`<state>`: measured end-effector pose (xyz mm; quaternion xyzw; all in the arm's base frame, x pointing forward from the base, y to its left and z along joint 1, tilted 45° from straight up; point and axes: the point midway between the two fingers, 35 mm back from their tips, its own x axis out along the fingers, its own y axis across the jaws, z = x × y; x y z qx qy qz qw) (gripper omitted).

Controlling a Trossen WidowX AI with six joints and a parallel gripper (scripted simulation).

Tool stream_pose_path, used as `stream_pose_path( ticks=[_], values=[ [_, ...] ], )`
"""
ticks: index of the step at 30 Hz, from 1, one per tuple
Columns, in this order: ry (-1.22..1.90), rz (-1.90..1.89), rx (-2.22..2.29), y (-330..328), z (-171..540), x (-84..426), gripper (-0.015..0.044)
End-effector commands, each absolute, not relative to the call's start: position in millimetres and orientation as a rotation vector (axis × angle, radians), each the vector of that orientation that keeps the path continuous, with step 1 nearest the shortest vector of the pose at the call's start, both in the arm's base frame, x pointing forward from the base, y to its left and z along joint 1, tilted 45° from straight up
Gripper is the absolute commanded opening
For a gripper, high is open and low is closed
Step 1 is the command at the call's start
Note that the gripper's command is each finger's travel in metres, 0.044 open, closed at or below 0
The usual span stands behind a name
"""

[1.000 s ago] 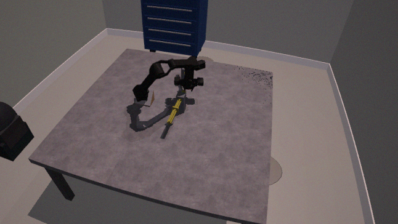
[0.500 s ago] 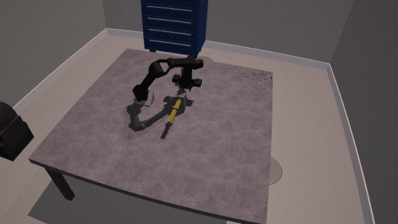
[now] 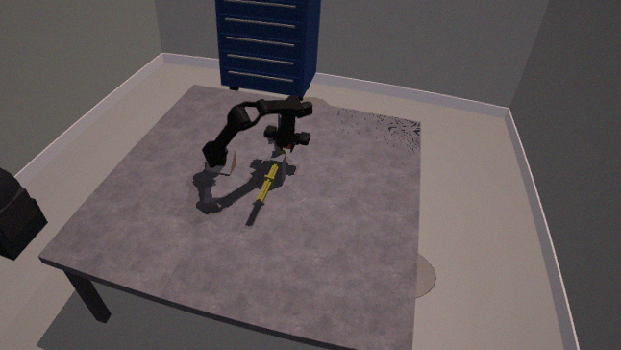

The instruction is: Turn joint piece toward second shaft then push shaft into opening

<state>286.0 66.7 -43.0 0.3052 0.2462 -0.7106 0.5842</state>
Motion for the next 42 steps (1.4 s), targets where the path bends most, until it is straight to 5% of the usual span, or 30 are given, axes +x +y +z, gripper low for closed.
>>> stream_pose_path(
  ticks=[1, 6, 17, 42],
  values=[
    [0.576, -1.657, 0.711, 67, -43, 286, 0.0079],
    [0.576, -1.657, 0.711, 67, -43, 286, 0.0147],
    [0.576, -1.657, 0.711, 67, -43, 286, 0.0436],
    [0.773, -1.506, 0.698, 101, -6, 294, 0.044]
  ],
)
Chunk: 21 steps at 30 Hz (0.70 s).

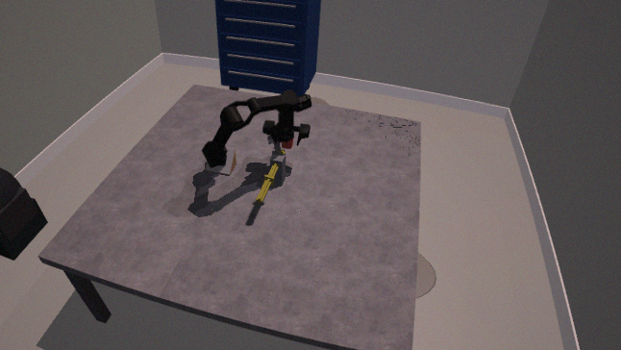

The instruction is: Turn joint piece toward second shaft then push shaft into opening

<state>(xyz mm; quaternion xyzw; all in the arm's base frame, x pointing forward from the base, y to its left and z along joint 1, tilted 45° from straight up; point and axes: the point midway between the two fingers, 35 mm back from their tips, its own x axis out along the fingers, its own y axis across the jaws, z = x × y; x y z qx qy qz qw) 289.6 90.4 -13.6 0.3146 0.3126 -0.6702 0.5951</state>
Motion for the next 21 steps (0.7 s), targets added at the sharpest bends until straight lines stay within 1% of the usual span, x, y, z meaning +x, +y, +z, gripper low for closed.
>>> stream_pose_path(
  ticks=[1, 21],
  values=[
    [0.796, -1.487, 0.674, 105, -2, 296, 0.044],
    [1.183, -1.069, 0.183, 166, 65, 302, 0.044]
  ],
)
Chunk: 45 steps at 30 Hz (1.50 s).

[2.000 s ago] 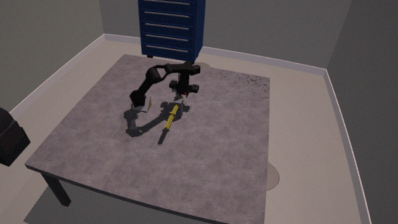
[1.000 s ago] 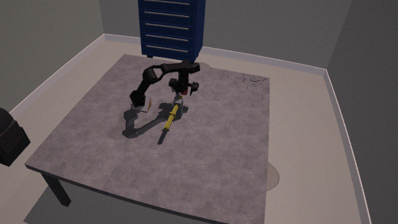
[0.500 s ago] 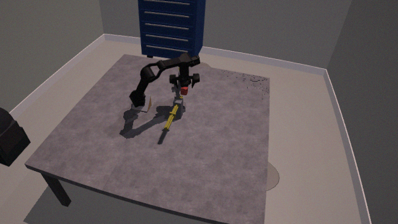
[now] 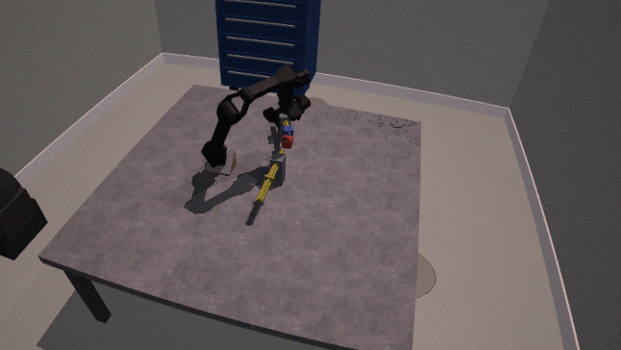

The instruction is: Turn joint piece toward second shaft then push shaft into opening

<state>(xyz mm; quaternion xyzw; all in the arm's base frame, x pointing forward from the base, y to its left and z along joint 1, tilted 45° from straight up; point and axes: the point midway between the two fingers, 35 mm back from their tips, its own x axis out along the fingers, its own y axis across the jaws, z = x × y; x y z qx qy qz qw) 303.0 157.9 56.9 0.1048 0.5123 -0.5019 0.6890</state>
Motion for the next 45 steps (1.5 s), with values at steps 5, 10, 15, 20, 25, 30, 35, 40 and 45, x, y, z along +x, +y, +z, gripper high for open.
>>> stream_pose_path(
  ticks=[5, 10, 15, 20, 25, 30, 35, 40, 45],
  values=[
    [1.234, -0.993, 0.099, 175, 77, 301, 0.044],
    [1.225, -1.002, 0.106, 176, 76, 300, 0.044],
    [1.205, -1.057, 0.224, 163, 80, 301, 0.044],
    [1.17, -1.135, 0.394, 146, 84, 300, 0.044],
    [1.128, -1.21, 0.564, 129, 88, 299, 0.044],
    [1.08, -1.283, 0.732, 112, 91, 296, 0.044],
    [1.026, -1.353, 0.9, 96, 94, 292, 0.044],
    [0.965, -1.419, 1.066, 81, 96, 286, 0.044],
    [0.933, -1.45, 1.148, 74, 96, 284, 0.044]
  ],
)
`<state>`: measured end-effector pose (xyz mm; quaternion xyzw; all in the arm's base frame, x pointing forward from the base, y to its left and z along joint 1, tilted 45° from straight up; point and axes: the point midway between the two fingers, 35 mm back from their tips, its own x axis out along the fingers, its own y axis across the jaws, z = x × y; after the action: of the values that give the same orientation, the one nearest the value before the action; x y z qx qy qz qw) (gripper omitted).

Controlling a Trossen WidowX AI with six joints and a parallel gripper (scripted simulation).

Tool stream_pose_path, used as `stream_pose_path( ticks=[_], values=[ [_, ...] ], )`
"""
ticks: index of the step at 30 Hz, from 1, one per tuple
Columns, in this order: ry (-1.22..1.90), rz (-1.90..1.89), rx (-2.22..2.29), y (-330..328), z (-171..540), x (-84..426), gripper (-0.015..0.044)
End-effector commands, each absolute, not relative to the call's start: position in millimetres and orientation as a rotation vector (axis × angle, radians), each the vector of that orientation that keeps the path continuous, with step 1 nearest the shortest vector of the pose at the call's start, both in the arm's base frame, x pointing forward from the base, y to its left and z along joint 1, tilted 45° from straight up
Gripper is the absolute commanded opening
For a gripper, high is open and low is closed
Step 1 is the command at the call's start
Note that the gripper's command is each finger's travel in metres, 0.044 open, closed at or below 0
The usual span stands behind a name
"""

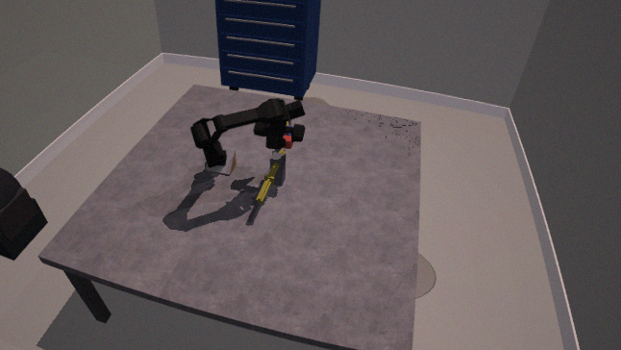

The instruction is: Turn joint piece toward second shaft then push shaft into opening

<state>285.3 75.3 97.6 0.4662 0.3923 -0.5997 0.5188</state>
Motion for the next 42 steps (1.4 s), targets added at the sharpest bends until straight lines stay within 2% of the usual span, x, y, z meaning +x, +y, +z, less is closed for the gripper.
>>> stream_pose_path(
  ticks=[1, 7, 13, 20, 27, 42],
  values=[
    [0.933, -1.45, 1.148, 74, 96, 284, 0.044],
    [0.936, -1.435, 1.143, 65, 105, 287, 0.044],
    [0.931, -1.326, 1.069, -17, 180, 290, 0.044],
    [0.898, -1.265, 0.932, -99, 259, 246, 0.044],
    [0.89, -1.288, 0.923, -102, 258, 244, 0.044],
    [0.636, -1.717, 0.709, -135, 211, 245, 0.044]
  ],
)
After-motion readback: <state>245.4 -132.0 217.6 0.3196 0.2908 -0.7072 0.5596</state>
